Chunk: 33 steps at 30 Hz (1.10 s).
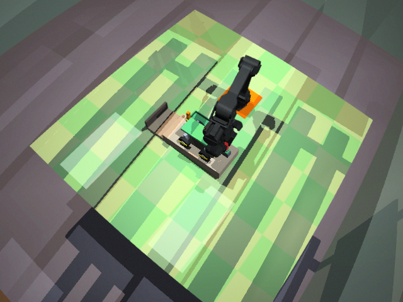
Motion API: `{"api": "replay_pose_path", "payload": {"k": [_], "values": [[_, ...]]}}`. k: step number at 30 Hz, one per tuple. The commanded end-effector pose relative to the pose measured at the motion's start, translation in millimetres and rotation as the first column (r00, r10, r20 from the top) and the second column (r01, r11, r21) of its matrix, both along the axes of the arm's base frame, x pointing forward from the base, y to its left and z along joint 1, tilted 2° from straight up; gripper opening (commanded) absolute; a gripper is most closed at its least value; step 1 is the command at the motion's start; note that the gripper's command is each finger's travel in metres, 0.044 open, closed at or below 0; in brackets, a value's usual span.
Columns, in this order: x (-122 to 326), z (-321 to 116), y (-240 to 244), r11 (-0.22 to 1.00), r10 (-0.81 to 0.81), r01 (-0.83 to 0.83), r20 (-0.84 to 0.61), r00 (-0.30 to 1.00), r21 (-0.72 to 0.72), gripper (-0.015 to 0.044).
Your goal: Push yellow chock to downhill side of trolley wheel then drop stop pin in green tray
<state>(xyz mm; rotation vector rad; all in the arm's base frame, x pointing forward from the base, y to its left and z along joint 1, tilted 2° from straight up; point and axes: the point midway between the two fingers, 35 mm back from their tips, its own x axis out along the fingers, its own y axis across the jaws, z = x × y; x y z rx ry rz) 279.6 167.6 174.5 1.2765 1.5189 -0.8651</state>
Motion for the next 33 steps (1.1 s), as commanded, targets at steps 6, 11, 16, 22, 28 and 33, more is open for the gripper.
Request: {"api": "replay_pose_path", "payload": {"k": [6,11,16,22,28,33], "values": [[0.1,0.4,-0.4,1.000,0.000,0.000,0.000,1.000,0.000,0.0032],[0.1,0.6,-0.5,1.000,-0.001,0.001,0.000,1.000,0.000,0.0000],[0.0,3.3,-0.8,1.000,-0.002,0.002,0.000,1.000,0.001,0.0000],[-0.6,8.4,-1.8,1.000,-0.003,0.003,-0.001,1.000,0.003,0.0000],[-1.1,12.3,-3.1,1.000,-0.003,0.003,-0.001,1.000,0.003,0.0000],[-1.4,15.7,-4.1,1.000,-0.003,0.003,-0.001,1.000,0.003,0.0000]]}}
